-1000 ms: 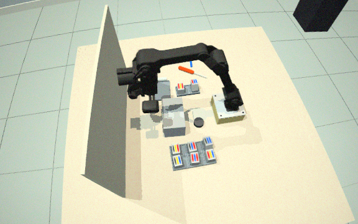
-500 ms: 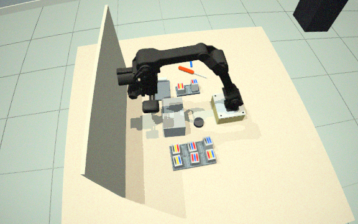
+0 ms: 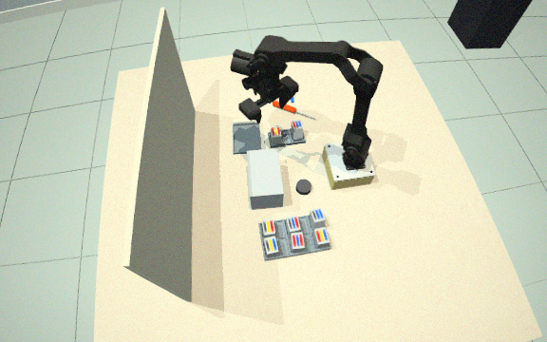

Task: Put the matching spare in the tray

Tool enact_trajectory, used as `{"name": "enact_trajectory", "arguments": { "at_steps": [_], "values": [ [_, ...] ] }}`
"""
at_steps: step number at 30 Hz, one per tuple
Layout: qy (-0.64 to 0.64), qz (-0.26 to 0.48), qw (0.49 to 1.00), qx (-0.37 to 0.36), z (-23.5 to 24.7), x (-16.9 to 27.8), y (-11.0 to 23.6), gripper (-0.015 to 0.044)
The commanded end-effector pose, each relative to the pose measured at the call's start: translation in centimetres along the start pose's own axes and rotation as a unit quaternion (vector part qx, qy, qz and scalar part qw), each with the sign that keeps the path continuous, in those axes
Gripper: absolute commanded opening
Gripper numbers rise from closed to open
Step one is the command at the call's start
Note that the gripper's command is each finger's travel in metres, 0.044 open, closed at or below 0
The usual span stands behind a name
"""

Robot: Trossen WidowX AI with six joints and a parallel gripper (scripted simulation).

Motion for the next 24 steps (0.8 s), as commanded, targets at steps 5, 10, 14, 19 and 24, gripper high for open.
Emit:
{"name": "enact_trajectory", "arguments": {
  "at_steps": [5, 10, 14, 19, 24],
  "values": [
    [-0.271, -0.002, 0.962, 0.003, -9.1, 3.5, -3.0, 0.0440],
    [-0.271, -0.002, 0.962, 0.003, -9.1, 3.5, -3.0, 0.0440],
    [-0.271, -0.002, 0.962, 0.003, -9.1, 3.5, -3.0, 0.0440],
    [-0.271, -0.002, 0.962, 0.003, -9.5, 3.7, -5.7, 0.0309],
    [-0.271, -0.002, 0.962, 0.003, -9.7, 3.9, -7.0, 0.0300]
  ]
}}
Point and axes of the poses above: the point midway between the two fingers, 35 mm back from their tips, its own y axis back along the fingers, its own z axis across the jaws, x = y × z, the point moved 1 cm from there along y, back along the fingers, and after that the axes turned 7 degrees about y, right-handed, at the moved point
